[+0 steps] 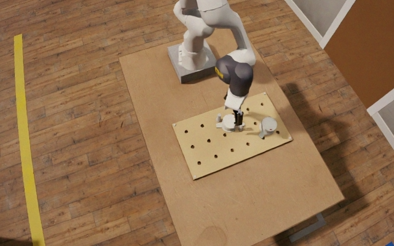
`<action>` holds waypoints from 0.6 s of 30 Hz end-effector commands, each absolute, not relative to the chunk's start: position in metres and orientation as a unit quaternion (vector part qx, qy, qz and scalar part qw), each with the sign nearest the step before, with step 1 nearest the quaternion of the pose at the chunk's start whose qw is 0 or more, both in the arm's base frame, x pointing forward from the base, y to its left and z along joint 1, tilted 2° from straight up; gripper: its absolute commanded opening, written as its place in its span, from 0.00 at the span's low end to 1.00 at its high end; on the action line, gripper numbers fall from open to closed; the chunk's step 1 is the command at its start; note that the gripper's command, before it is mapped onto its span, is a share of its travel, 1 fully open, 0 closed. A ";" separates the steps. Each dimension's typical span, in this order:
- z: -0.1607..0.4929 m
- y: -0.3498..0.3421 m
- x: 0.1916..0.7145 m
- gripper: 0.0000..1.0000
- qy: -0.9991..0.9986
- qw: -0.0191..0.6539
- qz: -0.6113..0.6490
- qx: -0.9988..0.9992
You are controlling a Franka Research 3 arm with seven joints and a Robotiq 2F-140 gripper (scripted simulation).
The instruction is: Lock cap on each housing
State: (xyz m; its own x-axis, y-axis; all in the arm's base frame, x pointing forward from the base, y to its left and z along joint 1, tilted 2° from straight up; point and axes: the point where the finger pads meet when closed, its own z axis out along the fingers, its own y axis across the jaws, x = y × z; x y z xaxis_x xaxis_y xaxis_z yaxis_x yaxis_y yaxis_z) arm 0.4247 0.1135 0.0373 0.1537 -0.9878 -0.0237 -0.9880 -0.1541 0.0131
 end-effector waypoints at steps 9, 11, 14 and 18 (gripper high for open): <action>0.022 0.114 0.429 0.78 0.670 -0.010 0.011 -0.742; 0.019 0.114 0.429 0.78 0.670 -0.010 0.011 -0.742; 0.015 0.114 0.429 0.78 0.670 -0.010 0.011 -0.742; 0.013 0.114 0.429 0.78 0.670 -0.010 0.011 -0.742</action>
